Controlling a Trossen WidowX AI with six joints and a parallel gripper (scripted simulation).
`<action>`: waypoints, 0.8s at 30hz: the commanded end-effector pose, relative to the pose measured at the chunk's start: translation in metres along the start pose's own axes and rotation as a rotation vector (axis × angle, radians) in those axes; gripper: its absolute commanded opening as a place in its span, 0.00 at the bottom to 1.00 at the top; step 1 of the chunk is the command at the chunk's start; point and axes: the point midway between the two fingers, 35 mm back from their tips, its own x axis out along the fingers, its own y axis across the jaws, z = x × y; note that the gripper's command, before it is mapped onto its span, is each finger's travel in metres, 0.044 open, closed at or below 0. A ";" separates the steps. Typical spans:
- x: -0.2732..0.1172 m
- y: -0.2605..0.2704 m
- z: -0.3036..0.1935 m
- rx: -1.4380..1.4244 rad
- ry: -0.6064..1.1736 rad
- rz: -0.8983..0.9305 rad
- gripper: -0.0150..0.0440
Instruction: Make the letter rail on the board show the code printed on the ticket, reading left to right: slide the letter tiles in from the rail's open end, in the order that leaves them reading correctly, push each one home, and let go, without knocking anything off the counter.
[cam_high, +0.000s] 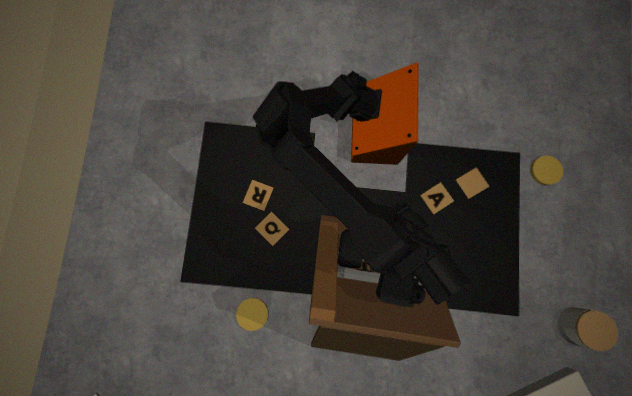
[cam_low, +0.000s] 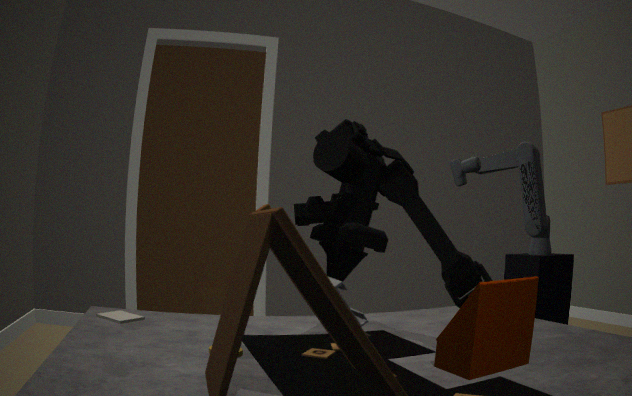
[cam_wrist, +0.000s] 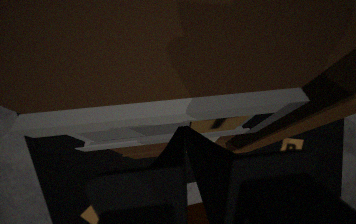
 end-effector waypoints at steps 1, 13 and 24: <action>0.003 0.001 0.001 -0.006 0.001 -0.004 0.25; 0.004 -0.001 0.002 -0.006 0.001 -0.004 0.25; 0.003 -0.005 0.002 -0.006 0.001 -0.004 0.25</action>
